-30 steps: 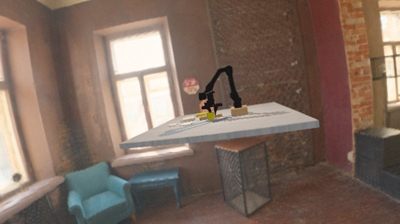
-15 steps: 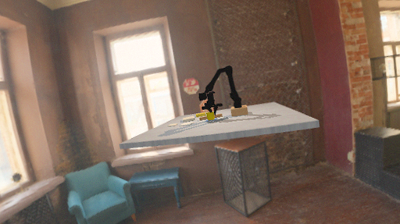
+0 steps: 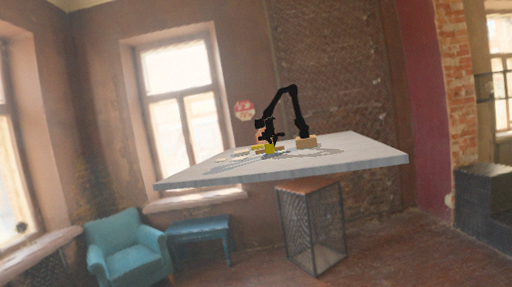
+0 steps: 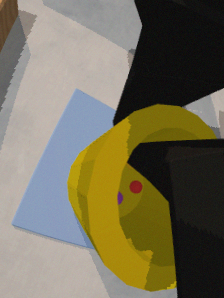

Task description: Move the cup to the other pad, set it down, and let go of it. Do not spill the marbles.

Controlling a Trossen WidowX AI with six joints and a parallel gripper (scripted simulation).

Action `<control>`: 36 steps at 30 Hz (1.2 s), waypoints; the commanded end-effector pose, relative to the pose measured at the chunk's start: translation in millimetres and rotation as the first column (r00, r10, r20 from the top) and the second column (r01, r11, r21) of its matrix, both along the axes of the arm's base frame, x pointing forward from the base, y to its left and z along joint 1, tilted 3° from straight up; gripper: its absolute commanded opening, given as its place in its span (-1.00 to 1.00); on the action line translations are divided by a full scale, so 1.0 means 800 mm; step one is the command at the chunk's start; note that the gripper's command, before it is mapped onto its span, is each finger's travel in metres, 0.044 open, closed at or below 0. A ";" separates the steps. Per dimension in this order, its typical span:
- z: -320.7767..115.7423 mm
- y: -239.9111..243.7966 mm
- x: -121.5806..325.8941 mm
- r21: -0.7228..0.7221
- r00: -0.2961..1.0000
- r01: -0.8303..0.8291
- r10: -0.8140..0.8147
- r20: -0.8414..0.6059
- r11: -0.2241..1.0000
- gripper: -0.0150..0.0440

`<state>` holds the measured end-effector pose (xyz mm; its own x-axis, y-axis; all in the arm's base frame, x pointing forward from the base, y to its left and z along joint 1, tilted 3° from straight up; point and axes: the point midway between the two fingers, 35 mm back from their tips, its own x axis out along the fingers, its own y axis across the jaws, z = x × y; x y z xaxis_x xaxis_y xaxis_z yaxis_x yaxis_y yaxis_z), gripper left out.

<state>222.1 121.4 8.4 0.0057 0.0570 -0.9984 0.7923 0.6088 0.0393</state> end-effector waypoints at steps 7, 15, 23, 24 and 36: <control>0.020 -0.001 0.001 0.001 1.000 0.001 -0.001 -0.001 1.000 -0.49; 0.060 -0.005 -0.002 0.003 1.000 0.004 -0.004 -0.005 1.000 -0.49; 0.066 -0.008 -0.004 0.003 1.000 0.005 -0.005 -0.006 1.000 -0.49; 0.066 -0.009 -0.004 0.003 1.000 0.005 -0.005 -0.006 1.000 -0.49; 0.061 -0.009 -0.005 -0.005 1.000 0.008 -0.008 -0.009 1.000 -0.49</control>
<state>218.2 114.2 57.8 -0.0030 0.0522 -0.9986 0.7977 0.6023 0.0291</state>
